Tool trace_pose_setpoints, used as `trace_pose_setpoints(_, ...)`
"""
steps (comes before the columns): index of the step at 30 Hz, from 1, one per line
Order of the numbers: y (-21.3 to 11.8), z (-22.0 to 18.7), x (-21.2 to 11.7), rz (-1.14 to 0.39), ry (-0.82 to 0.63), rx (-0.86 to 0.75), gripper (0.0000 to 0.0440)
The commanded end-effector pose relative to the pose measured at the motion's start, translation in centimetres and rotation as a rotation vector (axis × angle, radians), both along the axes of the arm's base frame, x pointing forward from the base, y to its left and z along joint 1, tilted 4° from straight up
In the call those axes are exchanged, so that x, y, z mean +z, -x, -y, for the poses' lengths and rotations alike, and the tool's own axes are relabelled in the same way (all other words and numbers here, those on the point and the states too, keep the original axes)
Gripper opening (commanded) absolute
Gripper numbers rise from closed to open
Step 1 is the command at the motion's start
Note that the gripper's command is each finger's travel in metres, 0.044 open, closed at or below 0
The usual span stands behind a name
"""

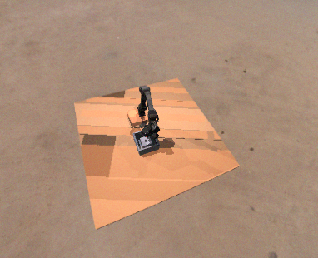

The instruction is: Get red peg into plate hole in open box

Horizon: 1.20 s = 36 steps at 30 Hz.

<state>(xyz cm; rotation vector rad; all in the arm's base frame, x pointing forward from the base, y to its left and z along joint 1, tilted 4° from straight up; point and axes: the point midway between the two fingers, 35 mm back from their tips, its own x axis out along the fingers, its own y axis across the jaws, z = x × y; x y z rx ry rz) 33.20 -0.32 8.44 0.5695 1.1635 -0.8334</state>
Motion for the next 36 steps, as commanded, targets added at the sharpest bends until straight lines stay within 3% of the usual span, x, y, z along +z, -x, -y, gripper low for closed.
trace_pose_setpoints(1, -0.8, 0.8, -1.0, -0.014, -0.021, 0.035, 0.0)
trace_pose_setpoints(7, -1.2, 1.4, -2.9, -0.047, -0.053, 0.091, 0.0007)
trace_pose_setpoints(9, -1.1, 1.5, -3.6, -0.066, -0.065, 0.108, 0.0036)
trace_pose_setpoints(14, -1.0, 1.7, -5.1, -0.103, -0.095, 0.133, 0.0159)
trace_pose_setpoints(18, -1.9, 2.3, -5.0, -0.103, -0.097, 0.167, 0.0174)
trace_pose_setpoints(28, -4.9, 2.3, -3.1, -0.09, -0.167, 0.171, 0.0435)
trace_pose_setpoints(36, -8.1, 1.4, -1.1, -0.036, -0.232, 0.198, 0.044)
